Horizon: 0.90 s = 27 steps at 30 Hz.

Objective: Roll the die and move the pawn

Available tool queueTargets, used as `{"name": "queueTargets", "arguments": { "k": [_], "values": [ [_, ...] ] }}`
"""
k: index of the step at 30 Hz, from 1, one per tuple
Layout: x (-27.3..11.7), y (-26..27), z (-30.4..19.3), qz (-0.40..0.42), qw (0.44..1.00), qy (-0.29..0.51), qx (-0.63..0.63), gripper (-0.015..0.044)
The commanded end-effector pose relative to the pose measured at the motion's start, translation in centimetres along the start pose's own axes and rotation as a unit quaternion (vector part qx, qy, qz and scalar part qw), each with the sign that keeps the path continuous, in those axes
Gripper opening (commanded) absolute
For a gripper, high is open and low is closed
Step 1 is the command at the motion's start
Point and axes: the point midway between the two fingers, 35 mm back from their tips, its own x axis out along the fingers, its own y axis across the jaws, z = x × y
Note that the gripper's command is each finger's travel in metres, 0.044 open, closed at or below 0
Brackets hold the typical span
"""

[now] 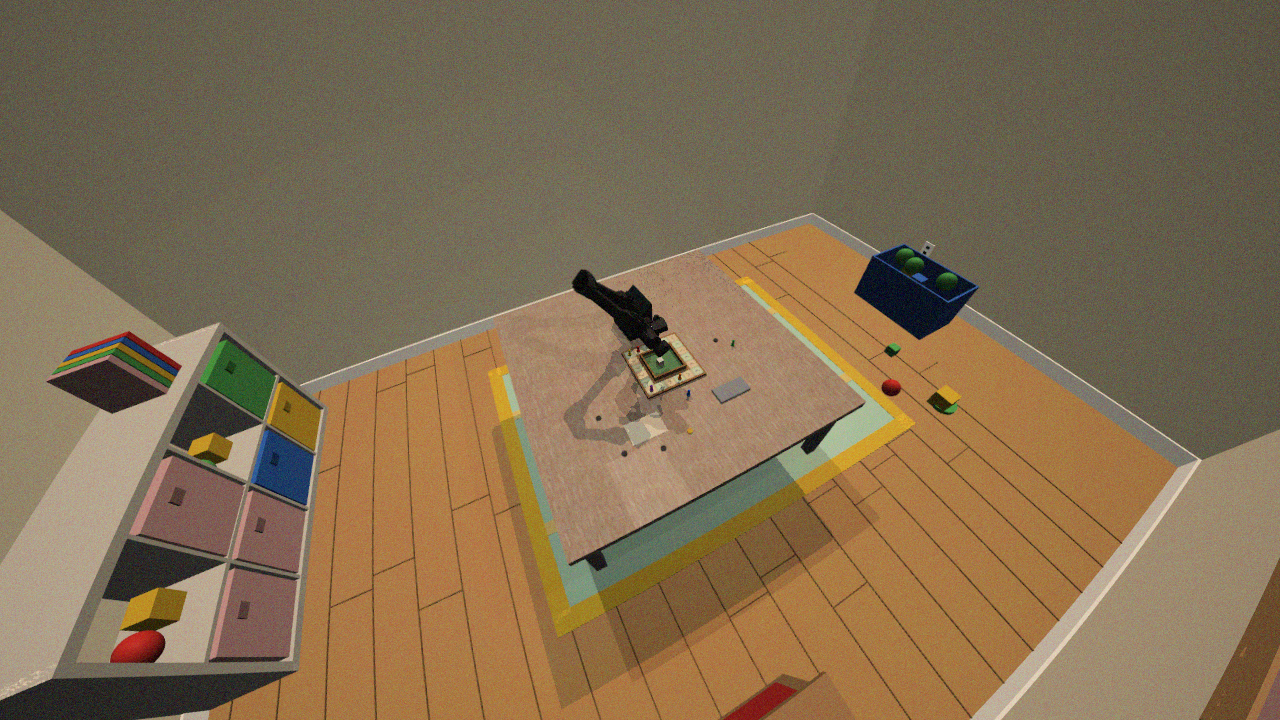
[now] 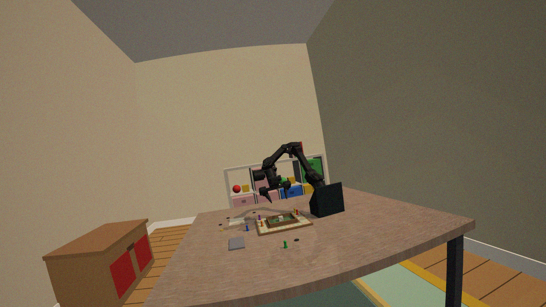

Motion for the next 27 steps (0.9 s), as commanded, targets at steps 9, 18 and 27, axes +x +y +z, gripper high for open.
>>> {"name": "queueTargets", "arguments": {
  "k": [9, 18, 27],
  "values": [
    [2.7, -0.5, 0.2, -0.037, 0.954, 0.296, -0.004, 0.044],
    [2.8, -3.0, 0.5, -0.082, 0.941, 0.253, 0.209, 0.0282],
    [3.9, -8.4, 0.8, -0.202, 0.75, 0.199, 0.597, 0.02]
  ]
}}
